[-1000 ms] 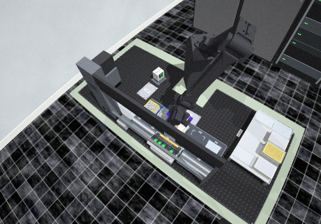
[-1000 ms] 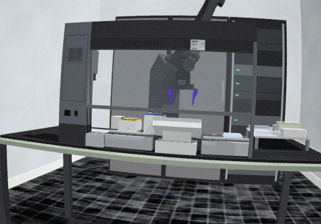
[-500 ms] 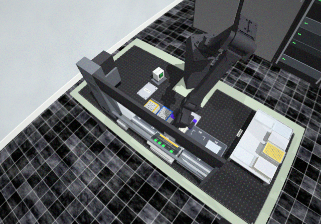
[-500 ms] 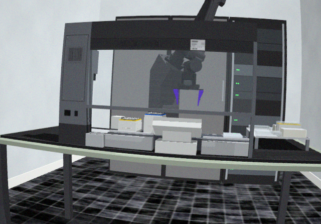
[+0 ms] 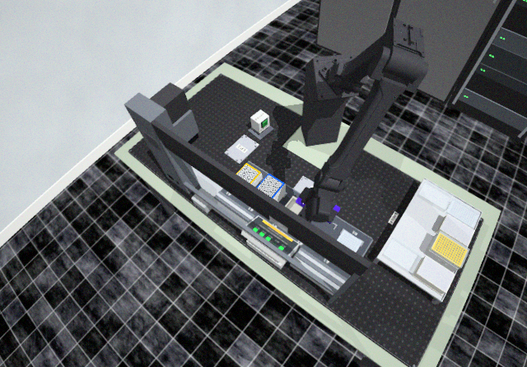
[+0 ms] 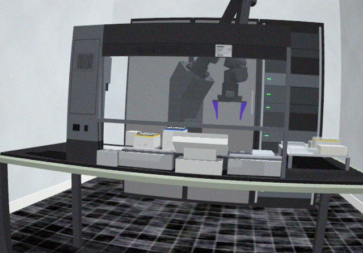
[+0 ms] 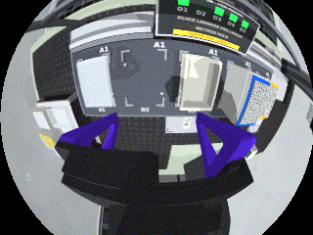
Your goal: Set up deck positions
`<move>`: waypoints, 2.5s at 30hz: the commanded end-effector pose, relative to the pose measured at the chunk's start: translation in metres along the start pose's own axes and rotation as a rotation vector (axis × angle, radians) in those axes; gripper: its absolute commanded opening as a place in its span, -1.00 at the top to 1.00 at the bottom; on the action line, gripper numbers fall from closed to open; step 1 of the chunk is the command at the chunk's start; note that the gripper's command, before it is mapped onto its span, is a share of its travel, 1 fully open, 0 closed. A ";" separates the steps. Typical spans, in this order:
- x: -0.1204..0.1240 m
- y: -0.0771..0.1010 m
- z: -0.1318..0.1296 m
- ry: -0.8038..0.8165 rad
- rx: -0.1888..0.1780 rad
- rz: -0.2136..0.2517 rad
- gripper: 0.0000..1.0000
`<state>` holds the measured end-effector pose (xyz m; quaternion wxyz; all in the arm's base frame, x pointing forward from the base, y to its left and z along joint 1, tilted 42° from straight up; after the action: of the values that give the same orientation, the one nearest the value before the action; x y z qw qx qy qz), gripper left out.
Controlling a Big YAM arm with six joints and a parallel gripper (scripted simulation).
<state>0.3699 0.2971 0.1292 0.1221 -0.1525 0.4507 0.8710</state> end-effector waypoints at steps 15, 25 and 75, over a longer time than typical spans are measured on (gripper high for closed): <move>-0.005 0.006 0.034 -0.020 -0.020 -0.022 -1.00; -0.005 0.006 0.034 -0.020 -0.020 -0.022 -1.00; 0.015 0.010 0.160 -0.022 -0.030 -0.023 -1.00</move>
<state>0.3210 0.4237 0.2015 0.1203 -0.1497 0.4471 0.8736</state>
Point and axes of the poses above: the point where the finger pads meet when closed, its own y axis back along the fingers, its own z axis across the jaws, x = y × z, the point moved 4 cm from there along y, back along the fingers, and after that the axes turned 11 degrees about -y, right-handed, at the moved point
